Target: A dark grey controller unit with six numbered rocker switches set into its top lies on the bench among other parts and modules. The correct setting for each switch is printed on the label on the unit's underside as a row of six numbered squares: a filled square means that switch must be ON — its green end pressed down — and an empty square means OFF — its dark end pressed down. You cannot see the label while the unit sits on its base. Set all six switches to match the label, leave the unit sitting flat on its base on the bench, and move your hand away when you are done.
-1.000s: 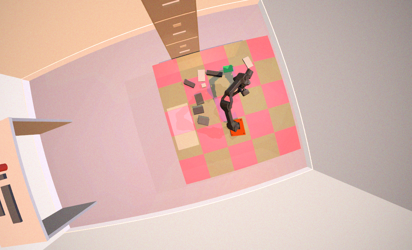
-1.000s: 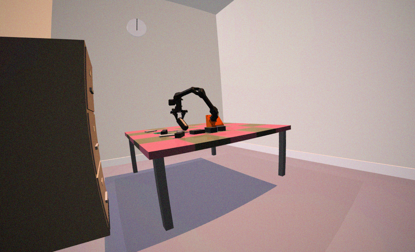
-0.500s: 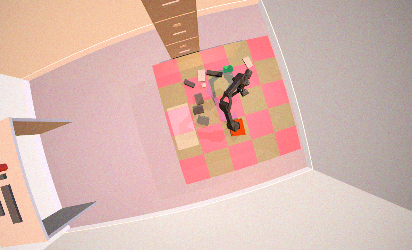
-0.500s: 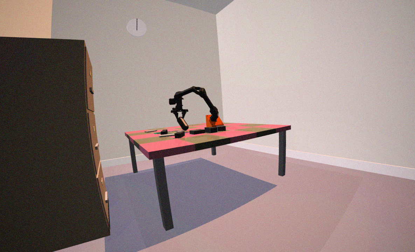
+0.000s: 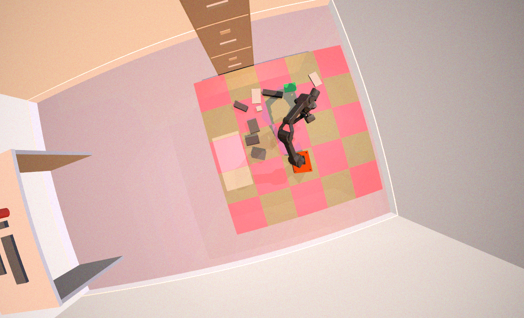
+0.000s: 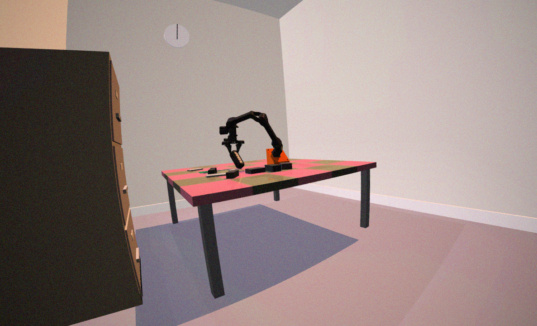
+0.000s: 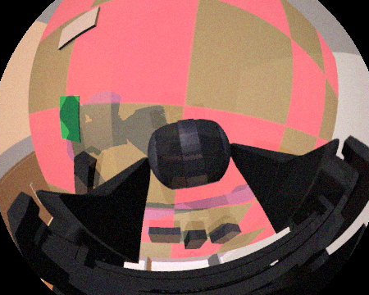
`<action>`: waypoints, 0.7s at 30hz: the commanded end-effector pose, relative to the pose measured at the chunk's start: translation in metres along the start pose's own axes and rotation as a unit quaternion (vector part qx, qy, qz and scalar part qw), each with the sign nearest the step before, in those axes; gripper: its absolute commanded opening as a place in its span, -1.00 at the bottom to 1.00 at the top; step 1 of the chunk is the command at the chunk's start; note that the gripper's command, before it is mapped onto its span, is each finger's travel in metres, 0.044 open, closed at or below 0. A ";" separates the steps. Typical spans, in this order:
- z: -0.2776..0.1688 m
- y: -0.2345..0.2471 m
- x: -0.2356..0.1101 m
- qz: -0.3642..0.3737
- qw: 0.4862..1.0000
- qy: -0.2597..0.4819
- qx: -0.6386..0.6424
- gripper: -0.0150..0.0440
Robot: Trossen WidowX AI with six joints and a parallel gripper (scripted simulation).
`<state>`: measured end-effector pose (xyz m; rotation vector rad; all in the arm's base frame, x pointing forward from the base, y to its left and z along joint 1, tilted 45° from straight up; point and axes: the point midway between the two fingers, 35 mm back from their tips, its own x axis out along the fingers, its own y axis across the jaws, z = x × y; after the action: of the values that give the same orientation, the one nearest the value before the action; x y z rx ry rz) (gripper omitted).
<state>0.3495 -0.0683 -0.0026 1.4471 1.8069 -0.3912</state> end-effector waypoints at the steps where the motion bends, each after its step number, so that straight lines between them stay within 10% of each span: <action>1: -0.007 0.000 0.000 0.001 1.000 0.007 0.004 0.65; 21: -0.022 0.000 -0.005 0.001 1.000 0.007 0.004 0.65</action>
<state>0.3441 -0.0631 0.0127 1.4453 1.8040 -0.3933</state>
